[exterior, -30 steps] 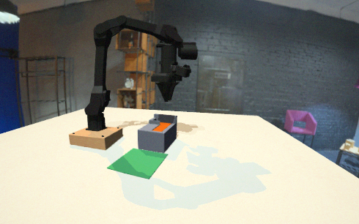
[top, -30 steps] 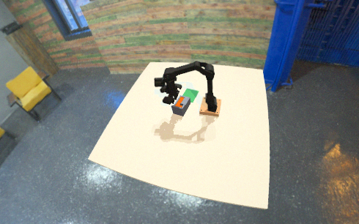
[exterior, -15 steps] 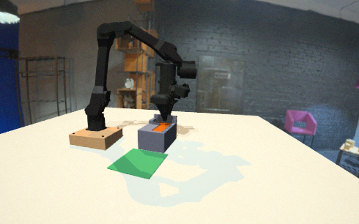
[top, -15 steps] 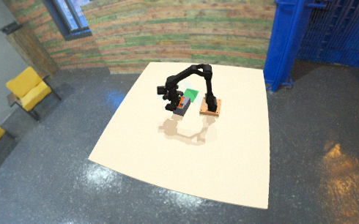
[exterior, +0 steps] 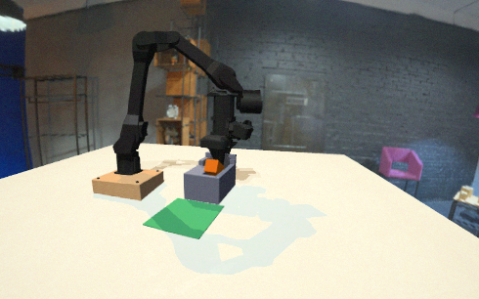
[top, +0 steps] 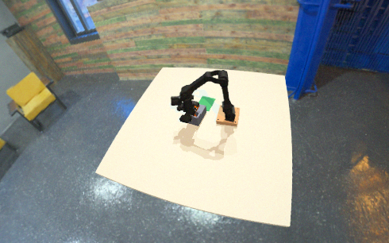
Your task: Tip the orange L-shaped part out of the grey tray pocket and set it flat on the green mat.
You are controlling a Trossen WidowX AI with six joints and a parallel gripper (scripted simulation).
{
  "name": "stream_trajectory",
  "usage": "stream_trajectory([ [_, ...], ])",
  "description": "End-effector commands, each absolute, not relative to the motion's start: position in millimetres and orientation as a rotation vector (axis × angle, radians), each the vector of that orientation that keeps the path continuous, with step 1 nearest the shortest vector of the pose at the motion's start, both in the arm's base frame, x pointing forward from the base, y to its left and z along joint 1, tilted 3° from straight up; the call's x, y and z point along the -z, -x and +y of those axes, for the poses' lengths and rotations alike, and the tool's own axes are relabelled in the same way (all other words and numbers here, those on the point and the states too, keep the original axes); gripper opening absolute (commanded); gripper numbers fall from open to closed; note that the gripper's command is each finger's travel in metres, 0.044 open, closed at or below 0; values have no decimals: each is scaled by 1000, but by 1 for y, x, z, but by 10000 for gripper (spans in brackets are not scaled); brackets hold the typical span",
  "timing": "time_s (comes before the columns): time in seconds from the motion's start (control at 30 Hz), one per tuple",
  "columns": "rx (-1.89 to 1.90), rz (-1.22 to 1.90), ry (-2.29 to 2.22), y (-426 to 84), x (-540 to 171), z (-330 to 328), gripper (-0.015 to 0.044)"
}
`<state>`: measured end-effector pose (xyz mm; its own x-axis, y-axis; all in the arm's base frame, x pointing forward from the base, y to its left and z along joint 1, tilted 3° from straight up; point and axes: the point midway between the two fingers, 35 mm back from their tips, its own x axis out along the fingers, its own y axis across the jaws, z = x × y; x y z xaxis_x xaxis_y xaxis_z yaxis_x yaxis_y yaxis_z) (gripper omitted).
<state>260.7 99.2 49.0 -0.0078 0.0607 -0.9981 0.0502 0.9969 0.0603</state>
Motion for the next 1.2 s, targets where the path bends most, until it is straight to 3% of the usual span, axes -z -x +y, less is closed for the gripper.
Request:
stream_trajectory([
  [0.0, 3, 1587, -85, -258, -41, 98, 180],
  [1.17, 2, 1587, -85, -258, -51, 109, 180],
])
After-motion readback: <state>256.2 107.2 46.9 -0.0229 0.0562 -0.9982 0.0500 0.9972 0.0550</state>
